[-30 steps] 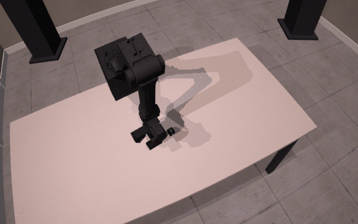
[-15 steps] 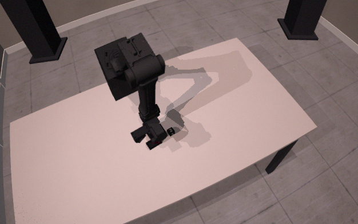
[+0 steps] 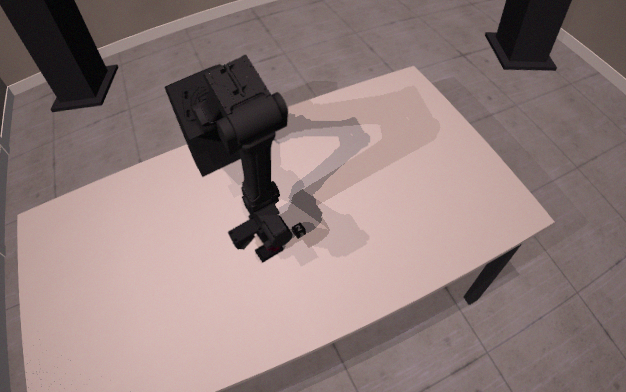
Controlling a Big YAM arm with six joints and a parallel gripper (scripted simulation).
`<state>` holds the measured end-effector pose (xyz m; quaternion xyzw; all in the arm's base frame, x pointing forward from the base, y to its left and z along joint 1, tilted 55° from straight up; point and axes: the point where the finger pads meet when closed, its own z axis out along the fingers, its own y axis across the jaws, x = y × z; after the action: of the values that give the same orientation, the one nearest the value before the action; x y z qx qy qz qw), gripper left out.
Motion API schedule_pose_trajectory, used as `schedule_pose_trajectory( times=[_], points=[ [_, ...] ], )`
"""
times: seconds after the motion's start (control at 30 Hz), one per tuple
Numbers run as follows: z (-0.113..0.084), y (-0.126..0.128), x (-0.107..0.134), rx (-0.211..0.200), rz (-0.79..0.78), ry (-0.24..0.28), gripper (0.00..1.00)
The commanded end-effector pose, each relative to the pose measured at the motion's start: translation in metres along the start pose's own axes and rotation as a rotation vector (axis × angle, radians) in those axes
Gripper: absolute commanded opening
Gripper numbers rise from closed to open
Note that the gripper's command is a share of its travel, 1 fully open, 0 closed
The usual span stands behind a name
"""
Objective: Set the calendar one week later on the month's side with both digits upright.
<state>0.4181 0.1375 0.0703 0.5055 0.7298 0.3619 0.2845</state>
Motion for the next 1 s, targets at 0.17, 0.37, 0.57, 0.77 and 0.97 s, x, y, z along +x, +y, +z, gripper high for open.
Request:
schedule_pose_trajectory(
  times=[0.17, 0.37, 0.57, 0.77, 0.97],
  points=[
    [-0.044, -0.003, -0.004, -0.002, 0.001, -0.01, 0.44],
    [-0.064, 0.0, -0.001, -0.007, 0.001, -0.005, 0.44],
    [-0.086, 0.002, 0.001, -0.011, 0.001, 0.001, 0.44],
    [-0.091, 0.007, 0.001, -0.02, 0.003, 0.002, 0.44],
    [-0.087, 0.002, 0.002, 0.0, 0.002, 0.003, 1.0]
  ],
)
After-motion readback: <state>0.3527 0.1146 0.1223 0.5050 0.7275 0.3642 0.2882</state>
